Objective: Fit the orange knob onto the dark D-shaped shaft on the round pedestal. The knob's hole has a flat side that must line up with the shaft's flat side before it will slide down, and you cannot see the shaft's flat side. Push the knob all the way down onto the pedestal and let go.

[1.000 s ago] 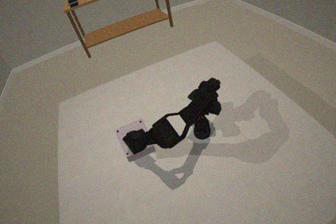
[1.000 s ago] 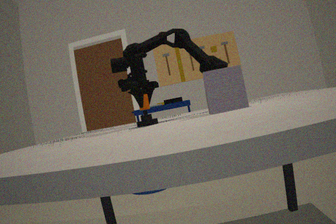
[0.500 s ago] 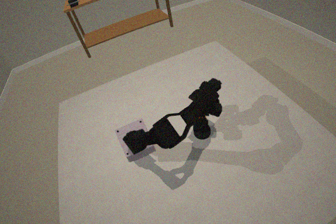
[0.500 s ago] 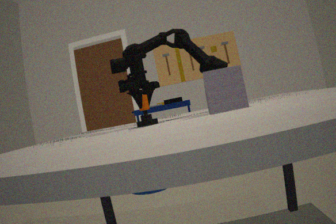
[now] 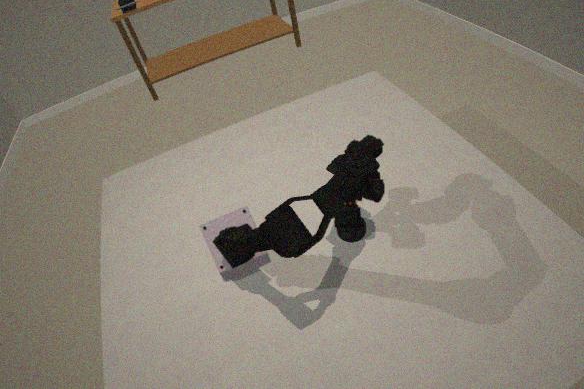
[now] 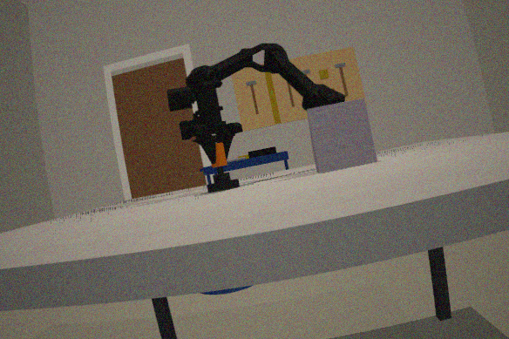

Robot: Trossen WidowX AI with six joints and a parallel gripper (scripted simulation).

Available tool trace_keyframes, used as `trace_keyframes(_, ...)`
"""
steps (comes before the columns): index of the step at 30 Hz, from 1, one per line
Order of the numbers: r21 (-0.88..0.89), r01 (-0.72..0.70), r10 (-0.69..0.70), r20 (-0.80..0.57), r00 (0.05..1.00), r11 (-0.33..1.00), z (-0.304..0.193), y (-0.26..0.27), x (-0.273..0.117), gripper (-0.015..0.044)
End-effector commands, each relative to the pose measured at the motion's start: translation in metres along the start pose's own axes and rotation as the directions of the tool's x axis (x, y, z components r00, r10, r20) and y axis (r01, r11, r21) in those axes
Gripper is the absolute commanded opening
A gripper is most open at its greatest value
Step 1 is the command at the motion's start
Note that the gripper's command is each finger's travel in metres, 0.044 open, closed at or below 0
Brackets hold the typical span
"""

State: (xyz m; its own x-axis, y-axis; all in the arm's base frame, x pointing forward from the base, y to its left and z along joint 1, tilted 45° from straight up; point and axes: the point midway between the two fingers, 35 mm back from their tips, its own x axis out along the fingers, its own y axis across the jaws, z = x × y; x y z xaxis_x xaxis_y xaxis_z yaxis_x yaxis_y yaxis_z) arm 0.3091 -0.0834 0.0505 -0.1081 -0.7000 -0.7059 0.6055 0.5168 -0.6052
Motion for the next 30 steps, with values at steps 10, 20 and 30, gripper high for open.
trace_keyframes(10, 0.004, -0.002, 0.002, 0.004, 1.000, 1.000, 0.0025, -0.0007, 0.0015, 0.0000)
trace_keyframes(20, 0.004, -0.002, 0.002, 0.004, 1.000, 1.000, 0.0008, -0.0004, 0.0021, 0.0000)
trace_keyframes(30, 0.060, -0.003, 0.002, 0.004, 1.000, 0.998, -0.0013, 0.0009, -0.0027, 0.0000)
